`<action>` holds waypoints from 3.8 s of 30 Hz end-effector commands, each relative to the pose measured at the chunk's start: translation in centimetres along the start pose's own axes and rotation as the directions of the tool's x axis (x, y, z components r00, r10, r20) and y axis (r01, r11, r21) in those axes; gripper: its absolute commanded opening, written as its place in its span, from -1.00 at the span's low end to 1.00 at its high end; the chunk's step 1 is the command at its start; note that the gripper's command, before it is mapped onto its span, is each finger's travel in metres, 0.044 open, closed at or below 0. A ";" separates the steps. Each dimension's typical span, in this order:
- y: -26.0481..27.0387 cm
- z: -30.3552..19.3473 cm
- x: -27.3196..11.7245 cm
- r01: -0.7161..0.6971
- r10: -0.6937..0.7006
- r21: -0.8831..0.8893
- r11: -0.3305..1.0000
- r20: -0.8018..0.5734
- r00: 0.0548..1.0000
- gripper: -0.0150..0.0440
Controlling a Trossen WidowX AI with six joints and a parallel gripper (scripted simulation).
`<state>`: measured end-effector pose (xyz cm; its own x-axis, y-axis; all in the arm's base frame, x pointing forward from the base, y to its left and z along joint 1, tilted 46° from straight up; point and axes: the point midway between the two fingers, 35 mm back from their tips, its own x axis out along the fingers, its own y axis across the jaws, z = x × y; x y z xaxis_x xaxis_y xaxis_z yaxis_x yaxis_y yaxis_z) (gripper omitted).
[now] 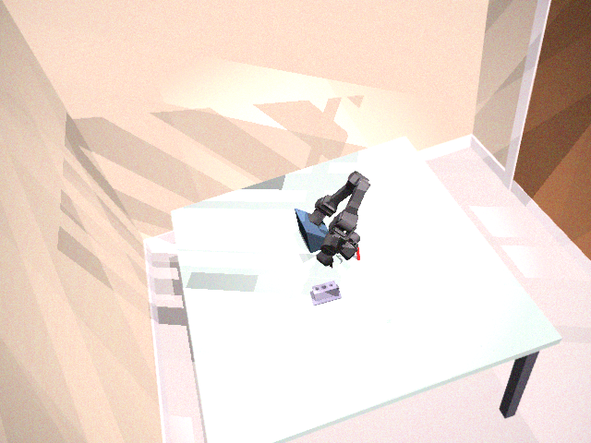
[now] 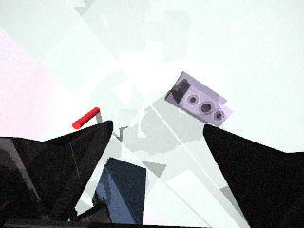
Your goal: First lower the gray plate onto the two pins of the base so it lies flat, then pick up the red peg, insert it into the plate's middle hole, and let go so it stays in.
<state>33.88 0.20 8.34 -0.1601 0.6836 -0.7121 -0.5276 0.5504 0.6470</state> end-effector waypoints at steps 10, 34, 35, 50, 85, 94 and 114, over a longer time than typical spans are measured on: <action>10.8 -2.6 0.7 -0.013 0.019 0.916 0.402 0.006 1.000 1.00; 13.5 -4.5 1.3 -0.007 0.023 0.998 0.062 0.006 1.000 1.00; 13.5 -4.5 1.6 -0.007 0.023 0.998 0.062 0.006 1.000 1.00; 13.6 -4.5 5.9 -0.008 0.023 0.998 0.063 0.007 1.000 1.00; 13.7 -4.4 11.2 -0.011 0.026 0.998 0.064 0.009 1.000 0.91; 13.7 -4.4 11.2 -0.011 0.026 0.998 0.064 0.009 1.000 0.11; 13.6 -4.4 10.9 -0.010 0.025 0.998 0.064 0.009 1.000 -0.49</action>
<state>21.21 13.20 8.03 -0.1672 0.7000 -0.6943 0.7983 0.5094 0.3213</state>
